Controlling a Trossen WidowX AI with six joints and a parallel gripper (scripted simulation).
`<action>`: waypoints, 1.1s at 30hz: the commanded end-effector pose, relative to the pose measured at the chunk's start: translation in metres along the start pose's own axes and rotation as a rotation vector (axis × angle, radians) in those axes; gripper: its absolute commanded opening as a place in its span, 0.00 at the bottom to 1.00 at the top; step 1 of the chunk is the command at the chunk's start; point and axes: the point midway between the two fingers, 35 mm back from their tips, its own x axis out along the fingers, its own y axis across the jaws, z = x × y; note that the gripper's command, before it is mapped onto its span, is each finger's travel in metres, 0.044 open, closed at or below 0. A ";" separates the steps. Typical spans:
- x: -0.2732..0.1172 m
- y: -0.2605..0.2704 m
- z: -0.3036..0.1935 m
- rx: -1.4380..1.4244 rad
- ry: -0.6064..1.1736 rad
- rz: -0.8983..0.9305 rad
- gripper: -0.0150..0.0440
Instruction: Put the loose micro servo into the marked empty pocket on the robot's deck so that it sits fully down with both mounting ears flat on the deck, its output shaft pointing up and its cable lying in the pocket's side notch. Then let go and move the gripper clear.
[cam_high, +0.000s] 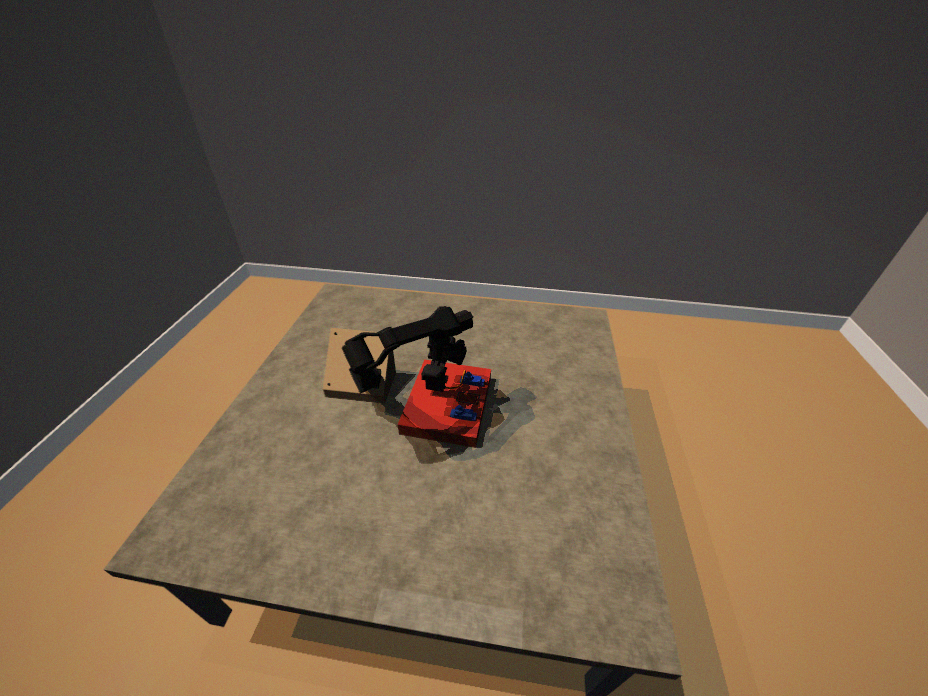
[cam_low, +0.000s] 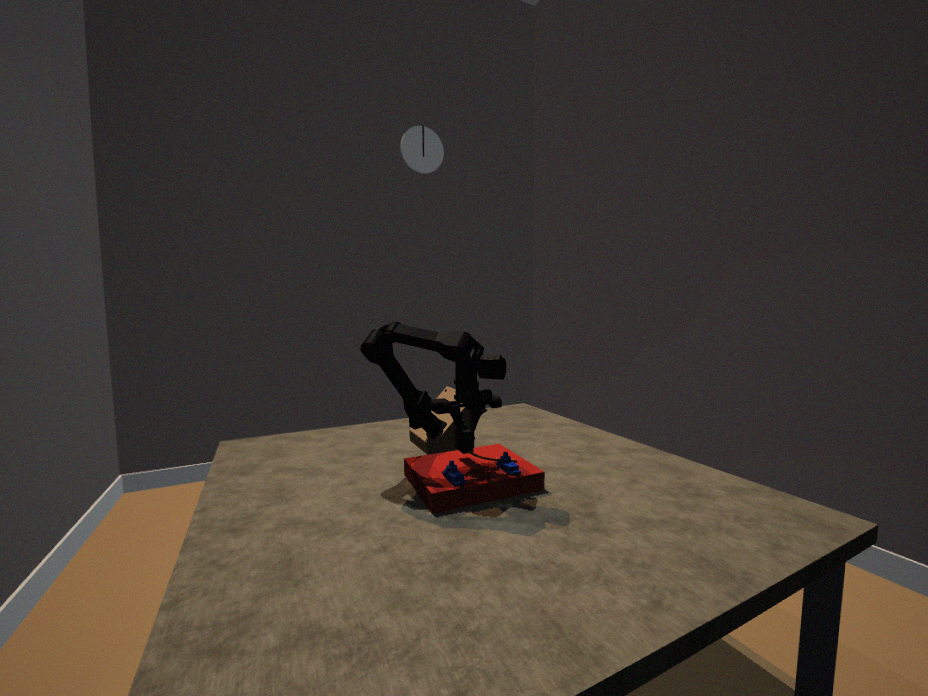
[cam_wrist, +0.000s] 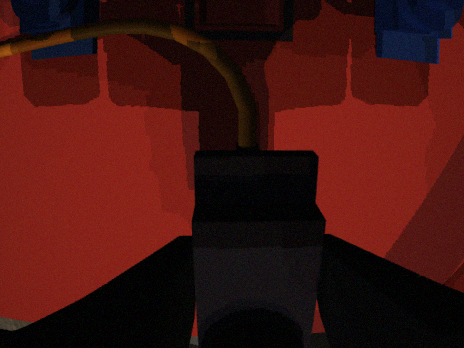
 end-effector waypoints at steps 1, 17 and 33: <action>-0.002 0.002 0.018 0.004 -0.008 0.002 0.25; -0.003 0.000 0.081 0.006 -0.011 0.003 0.25; 0.000 0.000 0.106 0.008 -0.013 0.002 0.25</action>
